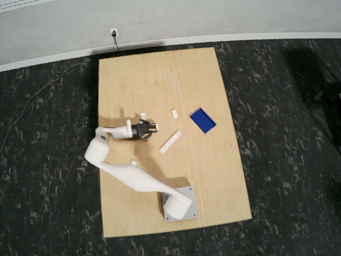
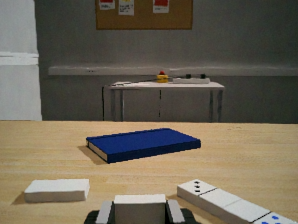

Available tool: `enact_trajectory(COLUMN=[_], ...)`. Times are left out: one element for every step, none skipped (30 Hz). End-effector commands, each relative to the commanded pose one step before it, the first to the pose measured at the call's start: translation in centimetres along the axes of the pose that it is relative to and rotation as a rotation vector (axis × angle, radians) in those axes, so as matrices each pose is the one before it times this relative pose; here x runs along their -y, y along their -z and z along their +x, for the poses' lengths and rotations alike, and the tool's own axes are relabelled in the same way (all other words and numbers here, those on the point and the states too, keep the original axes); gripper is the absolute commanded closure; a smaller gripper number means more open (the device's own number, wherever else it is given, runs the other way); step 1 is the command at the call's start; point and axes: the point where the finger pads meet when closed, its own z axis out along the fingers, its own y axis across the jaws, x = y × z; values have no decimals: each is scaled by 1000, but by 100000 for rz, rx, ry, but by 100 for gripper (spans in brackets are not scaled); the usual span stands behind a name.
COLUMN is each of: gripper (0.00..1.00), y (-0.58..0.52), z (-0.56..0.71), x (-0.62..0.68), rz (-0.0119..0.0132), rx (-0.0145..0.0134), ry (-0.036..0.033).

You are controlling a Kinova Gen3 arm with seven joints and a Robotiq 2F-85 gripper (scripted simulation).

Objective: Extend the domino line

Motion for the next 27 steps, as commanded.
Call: enact_trajectory(gripper=[69,69,69,69,69,69,69,69,69,69,69,69,69,69,51,51,51,51,51,51,51,51,51,51,51,51,51], y=[17,0,0,0,0,0,0,0,0,0,0,0,0,0,0,0,0,0,0,0,0,0,0,0,0,0,0], z=[-12,0,0,0,0,0,0,0,0,0,0,0,0,0,0,0,0,0,0,0,0,0,0,0,0,0,0], x=[44,0,0,0,0,0,0,0,0,0,0,0,0,0,0,0,0,0,0,0,0,0,0,0,0,0,0], rz=[44,0,0,0,0,0,0,0,0,0,0,0,0,0,0,0,0,0,0,0,0,0,0,0,0,0,0], rx=[201,0,0,0,0,0,0,0,0,0,0,0,0,0,0,0,0,0,0,0,0,0,0,0,0,0,0], ry=[-87,0,0,0,0,0,0,0,0,0,0,0,0,0,0,0,0,0,0,0,0,0,0,0,0,0,0])
